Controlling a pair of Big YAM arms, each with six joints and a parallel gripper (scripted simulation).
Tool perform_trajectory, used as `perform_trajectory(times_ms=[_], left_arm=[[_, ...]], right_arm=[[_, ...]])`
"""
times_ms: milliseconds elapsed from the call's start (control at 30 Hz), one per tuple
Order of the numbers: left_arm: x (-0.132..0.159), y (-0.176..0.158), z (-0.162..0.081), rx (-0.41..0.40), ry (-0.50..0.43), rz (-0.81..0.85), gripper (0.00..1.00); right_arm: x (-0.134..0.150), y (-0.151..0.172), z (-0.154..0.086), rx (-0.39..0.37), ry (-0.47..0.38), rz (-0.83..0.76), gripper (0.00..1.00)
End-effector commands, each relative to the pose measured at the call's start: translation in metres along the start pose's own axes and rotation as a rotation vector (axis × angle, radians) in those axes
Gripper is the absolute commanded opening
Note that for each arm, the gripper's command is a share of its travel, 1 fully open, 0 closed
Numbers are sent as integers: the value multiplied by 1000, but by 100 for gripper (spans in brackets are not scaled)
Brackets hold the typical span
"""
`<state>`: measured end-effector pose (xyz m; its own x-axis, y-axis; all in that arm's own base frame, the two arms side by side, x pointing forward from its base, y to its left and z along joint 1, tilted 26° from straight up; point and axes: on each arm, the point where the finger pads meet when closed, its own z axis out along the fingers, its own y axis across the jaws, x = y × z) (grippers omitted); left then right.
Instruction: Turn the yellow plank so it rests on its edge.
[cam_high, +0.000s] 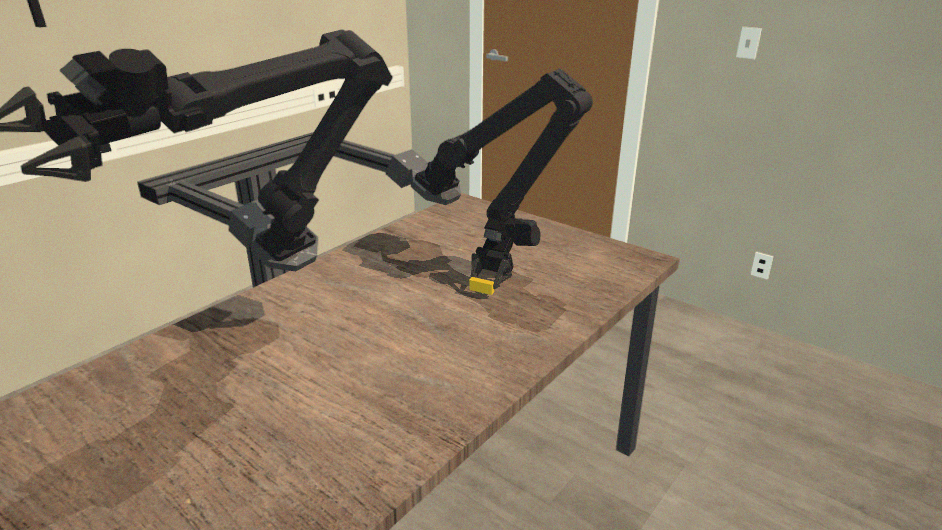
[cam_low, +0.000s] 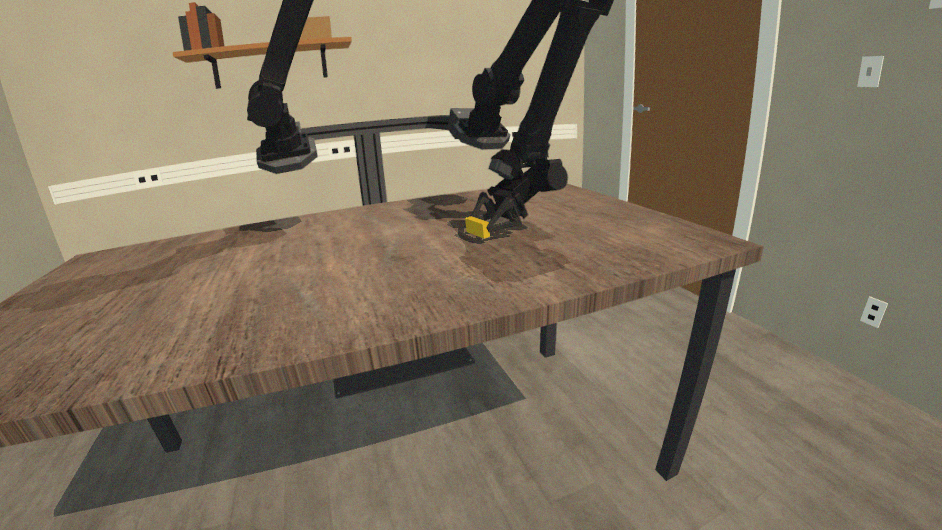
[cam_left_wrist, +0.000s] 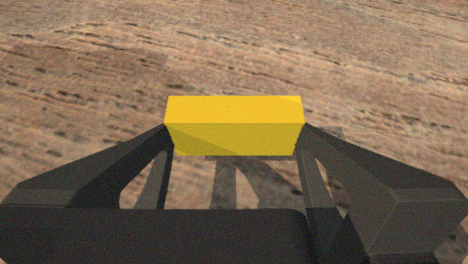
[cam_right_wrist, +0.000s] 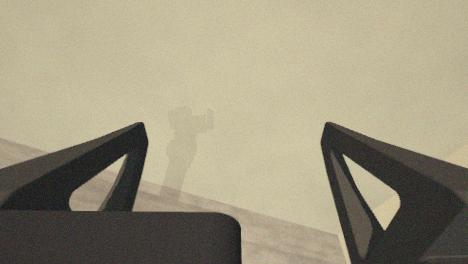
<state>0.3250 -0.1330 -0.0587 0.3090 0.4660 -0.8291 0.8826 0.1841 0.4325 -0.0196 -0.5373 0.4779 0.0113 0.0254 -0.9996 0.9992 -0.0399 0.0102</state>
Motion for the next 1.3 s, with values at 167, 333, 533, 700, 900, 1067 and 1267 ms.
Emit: perform_trajectory(times_ms=[167, 333, 533, 700, 900, 1067, 1267], left_arm=[[12, 2, 4, -7, -3, 12, 66], [13, 4, 5, -11, -4, 18, 66], [12, 3, 4, -8, -2, 13, 66], [12, 3, 4, -8, -2, 13, 66], [12, 3, 4, -8, -2, 12, 100], [12, 3, 4, -8, -2, 12, 100], [12, 3, 4, -8, -2, 12, 100]], right_arm=[[-38, -5, -5, 6, -56, -10, 100], [-38, -5, -5, 6, -56, -10, 100], [-38, -5, -5, 6, -56, -10, 100], [-38, -5, -5, 6, -56, -10, 100], [-38, -5, -5, 6, -56, -10, 100], [-38, -5, -5, 6, -56, -10, 100], [-38, -5, -5, 6, -56, -10, 100]])
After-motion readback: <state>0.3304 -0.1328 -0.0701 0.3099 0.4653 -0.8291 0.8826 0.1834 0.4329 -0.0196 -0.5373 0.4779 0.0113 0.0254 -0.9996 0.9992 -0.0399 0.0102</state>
